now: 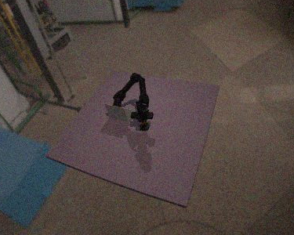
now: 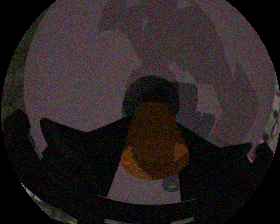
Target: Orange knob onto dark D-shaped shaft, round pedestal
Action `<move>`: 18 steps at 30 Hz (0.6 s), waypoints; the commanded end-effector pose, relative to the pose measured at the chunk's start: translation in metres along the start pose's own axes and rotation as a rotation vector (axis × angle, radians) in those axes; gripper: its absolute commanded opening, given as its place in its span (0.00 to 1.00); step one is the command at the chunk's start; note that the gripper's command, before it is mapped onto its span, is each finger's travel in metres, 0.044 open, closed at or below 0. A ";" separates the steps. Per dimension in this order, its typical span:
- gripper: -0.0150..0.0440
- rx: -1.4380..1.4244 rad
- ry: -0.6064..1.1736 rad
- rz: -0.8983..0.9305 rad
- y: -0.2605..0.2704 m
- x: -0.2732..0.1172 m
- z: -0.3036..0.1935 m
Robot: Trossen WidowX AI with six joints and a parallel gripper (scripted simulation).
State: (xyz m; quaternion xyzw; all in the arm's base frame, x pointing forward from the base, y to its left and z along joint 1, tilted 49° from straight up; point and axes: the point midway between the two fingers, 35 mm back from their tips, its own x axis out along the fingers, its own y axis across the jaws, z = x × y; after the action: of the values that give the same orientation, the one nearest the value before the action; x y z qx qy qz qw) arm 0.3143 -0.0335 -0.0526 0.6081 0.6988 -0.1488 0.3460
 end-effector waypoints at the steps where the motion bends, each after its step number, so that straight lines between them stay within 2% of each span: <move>1: 0.25 0.110 -0.002 0.005 0.001 -0.003 0.002; 18: 0.25 0.152 -0.002 0.005 0.000 0.003 0.002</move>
State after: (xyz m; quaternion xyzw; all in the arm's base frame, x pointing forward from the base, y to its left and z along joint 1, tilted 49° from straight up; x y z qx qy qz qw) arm 0.3135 -0.0326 -0.0554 0.6324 0.6854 -0.2009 0.2998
